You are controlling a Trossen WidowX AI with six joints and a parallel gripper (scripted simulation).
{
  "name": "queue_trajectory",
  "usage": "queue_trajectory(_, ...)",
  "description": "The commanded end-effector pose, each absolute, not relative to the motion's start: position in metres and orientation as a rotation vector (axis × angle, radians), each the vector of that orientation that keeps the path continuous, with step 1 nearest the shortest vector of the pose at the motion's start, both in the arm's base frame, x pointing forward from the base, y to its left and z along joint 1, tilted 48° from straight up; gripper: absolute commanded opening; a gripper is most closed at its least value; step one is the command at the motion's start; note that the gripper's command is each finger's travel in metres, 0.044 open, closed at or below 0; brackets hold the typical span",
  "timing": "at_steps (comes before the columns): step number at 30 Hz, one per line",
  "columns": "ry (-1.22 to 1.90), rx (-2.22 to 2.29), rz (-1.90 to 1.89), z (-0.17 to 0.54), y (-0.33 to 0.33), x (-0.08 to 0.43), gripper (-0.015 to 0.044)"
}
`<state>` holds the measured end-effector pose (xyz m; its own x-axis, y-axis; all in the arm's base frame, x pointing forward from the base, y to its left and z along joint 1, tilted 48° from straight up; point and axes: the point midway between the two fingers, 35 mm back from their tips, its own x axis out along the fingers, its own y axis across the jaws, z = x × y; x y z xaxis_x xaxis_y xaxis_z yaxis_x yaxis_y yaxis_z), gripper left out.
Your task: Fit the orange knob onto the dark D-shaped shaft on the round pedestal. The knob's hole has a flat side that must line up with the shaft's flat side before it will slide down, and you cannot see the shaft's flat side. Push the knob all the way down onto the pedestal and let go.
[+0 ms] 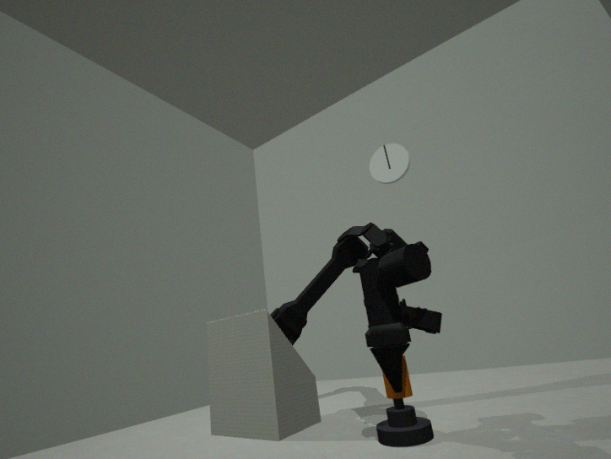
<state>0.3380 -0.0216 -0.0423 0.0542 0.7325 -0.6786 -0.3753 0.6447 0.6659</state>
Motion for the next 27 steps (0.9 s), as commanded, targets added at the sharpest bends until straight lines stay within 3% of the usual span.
queue_trajectory(1,1.245,0.350,0.867,-0.0412,-0.0223,0.3411,0.0000)
queue_trajectory(27,1.143,0.183,0.988,-0.0419,-0.0221,0.3317,0.0000)
